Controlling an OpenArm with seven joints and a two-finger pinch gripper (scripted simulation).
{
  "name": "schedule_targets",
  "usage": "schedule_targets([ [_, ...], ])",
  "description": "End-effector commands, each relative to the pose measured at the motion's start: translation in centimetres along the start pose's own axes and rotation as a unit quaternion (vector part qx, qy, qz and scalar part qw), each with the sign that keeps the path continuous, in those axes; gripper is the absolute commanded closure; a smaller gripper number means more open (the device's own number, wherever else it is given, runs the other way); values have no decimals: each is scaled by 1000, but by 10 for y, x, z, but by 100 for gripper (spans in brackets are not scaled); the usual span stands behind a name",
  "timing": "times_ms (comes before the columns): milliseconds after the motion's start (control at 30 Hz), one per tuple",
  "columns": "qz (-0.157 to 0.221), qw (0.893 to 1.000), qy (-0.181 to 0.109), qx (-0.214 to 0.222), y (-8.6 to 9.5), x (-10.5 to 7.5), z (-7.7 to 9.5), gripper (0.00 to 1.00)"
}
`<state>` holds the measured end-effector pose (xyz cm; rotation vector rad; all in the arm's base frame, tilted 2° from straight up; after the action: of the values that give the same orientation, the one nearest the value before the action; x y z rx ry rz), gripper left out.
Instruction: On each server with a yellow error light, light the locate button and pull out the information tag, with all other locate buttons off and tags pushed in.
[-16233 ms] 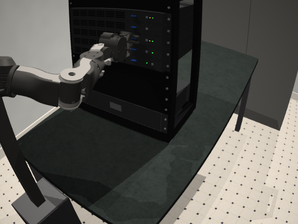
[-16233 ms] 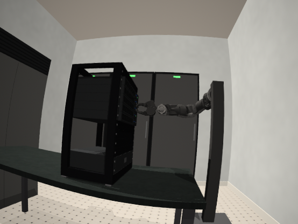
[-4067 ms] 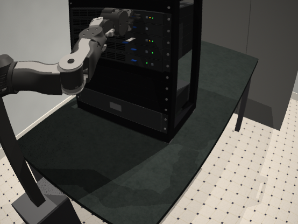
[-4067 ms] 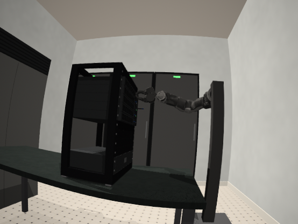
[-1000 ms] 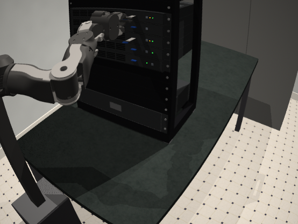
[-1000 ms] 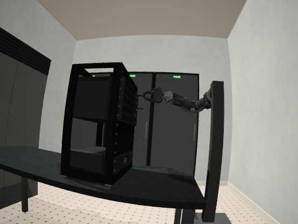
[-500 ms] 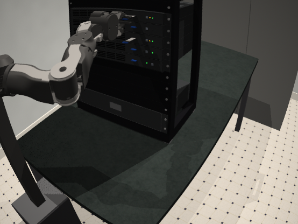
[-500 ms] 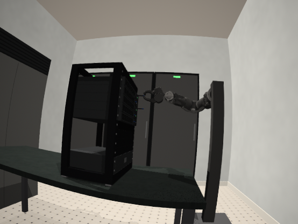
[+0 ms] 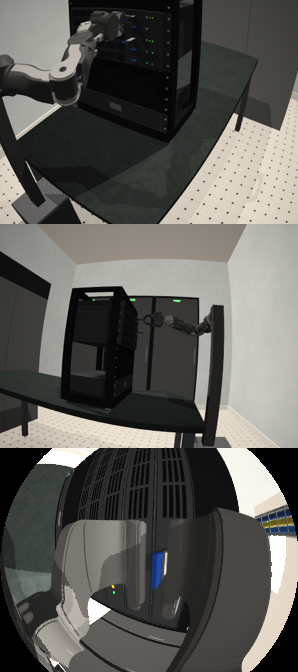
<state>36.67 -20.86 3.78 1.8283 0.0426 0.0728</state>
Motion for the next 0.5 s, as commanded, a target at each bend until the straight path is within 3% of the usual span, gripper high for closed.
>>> schedule_targets([
  [0,4,1000,0,1,1,0,0,90],
  [333,4,1000,1,1,1,0,0,90],
  [467,5,1000,-3,2,2,-11,1,90],
])
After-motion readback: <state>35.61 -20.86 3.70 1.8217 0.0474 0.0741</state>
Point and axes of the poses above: the point where the finger pads meet when closed, its own x axis out along the fingers, its own y axis across the jaws, z = x × y, the point moved 7 cm from there along -x, back along the fingers, and after that the axes turned 15 degrees about x, right-handed, at the moved point
